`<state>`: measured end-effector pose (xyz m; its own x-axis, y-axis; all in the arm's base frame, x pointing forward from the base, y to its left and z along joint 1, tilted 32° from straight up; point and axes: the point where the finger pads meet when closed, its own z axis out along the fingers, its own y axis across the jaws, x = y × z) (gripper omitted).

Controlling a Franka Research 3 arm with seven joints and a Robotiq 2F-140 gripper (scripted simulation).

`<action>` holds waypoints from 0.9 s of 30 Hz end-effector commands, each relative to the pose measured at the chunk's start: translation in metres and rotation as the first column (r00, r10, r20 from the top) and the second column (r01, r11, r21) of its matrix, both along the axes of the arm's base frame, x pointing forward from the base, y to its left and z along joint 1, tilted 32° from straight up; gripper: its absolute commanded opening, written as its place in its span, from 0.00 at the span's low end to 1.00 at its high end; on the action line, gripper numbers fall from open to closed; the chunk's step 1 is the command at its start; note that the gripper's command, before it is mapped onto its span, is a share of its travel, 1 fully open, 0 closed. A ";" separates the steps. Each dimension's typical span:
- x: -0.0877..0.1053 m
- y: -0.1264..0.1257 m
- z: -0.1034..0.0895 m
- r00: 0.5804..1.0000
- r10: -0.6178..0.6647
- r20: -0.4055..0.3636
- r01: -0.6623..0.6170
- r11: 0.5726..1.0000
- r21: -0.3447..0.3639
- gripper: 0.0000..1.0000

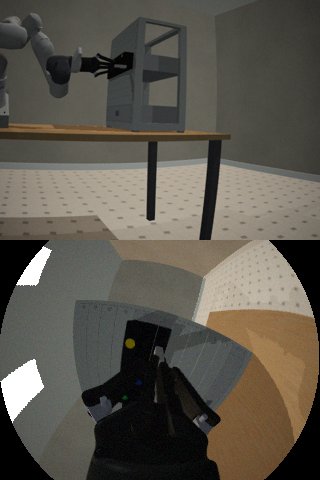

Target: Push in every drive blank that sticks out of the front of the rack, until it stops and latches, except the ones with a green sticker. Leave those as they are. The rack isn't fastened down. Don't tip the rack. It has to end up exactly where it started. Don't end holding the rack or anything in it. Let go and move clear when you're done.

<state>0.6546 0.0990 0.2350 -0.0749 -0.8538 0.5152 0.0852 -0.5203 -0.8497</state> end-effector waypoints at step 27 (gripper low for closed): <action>0.008 -0.009 -0.004 1.000 -0.014 -0.009 0.013 1.000 -0.008 0.00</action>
<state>0.6590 0.0987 0.2354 -0.0720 -0.8536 0.5160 0.0895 -0.5208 -0.8490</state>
